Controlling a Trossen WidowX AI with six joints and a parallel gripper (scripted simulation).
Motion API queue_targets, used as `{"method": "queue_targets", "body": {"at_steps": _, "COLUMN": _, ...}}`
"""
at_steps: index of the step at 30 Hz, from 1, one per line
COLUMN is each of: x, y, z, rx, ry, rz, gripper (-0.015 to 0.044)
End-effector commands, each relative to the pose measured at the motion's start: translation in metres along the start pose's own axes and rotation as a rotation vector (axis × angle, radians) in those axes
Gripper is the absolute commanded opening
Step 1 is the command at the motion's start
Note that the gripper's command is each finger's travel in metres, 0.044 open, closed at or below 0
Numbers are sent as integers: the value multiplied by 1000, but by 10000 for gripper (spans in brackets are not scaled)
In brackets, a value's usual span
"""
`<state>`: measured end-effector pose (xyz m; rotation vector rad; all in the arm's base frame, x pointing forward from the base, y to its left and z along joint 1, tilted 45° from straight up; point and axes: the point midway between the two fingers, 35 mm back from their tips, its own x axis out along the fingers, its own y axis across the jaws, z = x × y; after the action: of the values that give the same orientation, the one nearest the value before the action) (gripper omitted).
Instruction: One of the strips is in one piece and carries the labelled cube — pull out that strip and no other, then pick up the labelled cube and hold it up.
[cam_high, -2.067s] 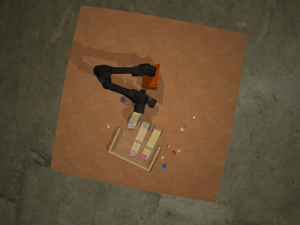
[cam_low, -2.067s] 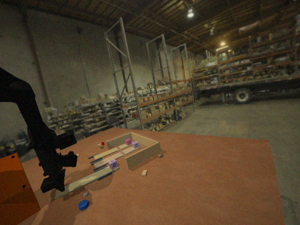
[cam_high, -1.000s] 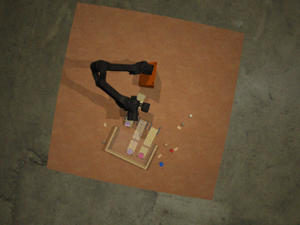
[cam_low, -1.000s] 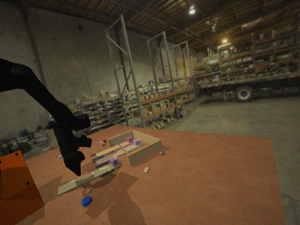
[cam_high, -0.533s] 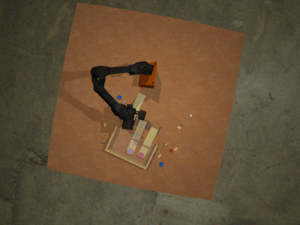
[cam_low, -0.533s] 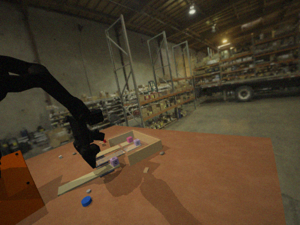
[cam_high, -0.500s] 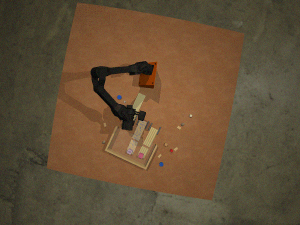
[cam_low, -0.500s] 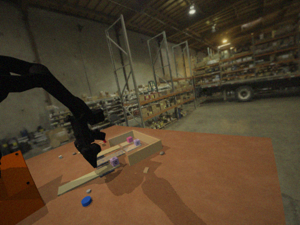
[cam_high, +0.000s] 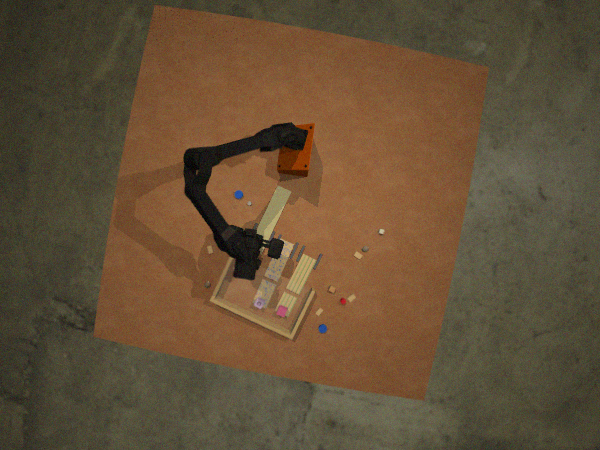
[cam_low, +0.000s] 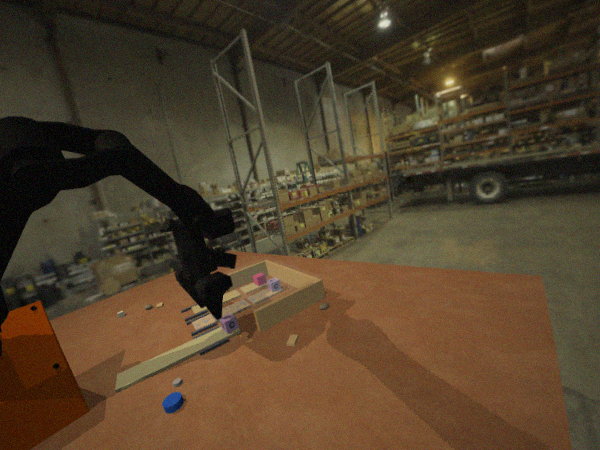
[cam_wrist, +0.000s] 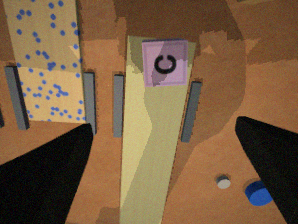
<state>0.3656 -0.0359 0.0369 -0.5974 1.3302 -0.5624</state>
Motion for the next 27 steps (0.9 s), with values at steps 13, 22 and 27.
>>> {"method": "queue_targets", "body": {"at_steps": 13, "x": 6, "y": -4, "z": 33, "rx": -4, "ry": -1, "rz": -4, "gripper": 256}}
{"method": "queue_targets", "body": {"at_steps": 22, "x": 21, "y": -4, "z": 34, "rx": -4, "ry": -1, "rz": -4, "gripper": 250}}
{"method": "queue_targets", "body": {"at_steps": 27, "x": 29, "y": -4, "z": 33, "rx": -4, "ry": -1, "rz": -4, "gripper": 250}}
